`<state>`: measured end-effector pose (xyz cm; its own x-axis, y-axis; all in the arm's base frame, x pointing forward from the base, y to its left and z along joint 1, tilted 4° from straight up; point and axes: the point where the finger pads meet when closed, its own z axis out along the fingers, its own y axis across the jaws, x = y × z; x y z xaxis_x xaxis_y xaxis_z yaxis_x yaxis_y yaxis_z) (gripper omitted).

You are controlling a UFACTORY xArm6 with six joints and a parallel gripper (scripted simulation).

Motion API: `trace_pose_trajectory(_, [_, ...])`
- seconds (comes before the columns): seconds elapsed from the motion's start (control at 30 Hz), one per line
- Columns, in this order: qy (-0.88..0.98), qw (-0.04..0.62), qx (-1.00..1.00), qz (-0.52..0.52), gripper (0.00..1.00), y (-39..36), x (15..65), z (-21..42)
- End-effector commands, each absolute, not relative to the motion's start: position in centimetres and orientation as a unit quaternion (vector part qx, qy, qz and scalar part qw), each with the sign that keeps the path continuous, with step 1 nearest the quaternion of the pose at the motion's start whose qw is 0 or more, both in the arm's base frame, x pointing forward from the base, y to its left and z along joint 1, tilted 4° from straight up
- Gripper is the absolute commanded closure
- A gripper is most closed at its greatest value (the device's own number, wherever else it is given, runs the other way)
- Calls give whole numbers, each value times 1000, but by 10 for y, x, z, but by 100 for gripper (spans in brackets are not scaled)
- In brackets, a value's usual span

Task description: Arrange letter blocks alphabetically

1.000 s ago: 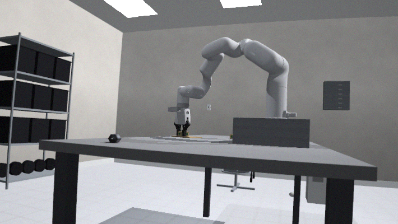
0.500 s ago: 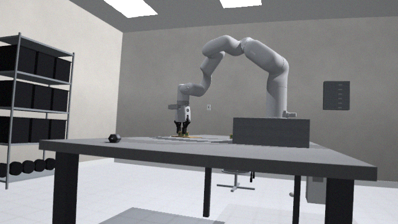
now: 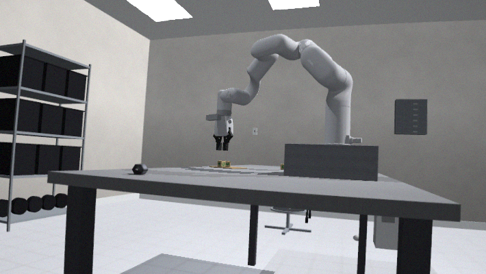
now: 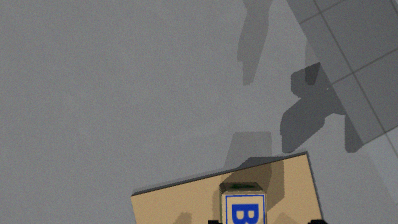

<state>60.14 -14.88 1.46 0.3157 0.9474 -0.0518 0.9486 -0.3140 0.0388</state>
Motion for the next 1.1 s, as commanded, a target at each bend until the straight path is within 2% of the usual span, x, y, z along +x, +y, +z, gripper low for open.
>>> trace_pose_trajectory(0.0, [585, 32, 810, -9, 52, -148, 602, 24])
trace_pose_trajectory(0.13, [585, 32, 810, -9, 52, -148, 602, 26])
trace_pose_trajectory(0.17, [585, 32, 810, -9, 0, -148, 602, 26])
trace_pose_trajectory(1.07, [623, 32, 781, -10, 0, -155, 603, 26])
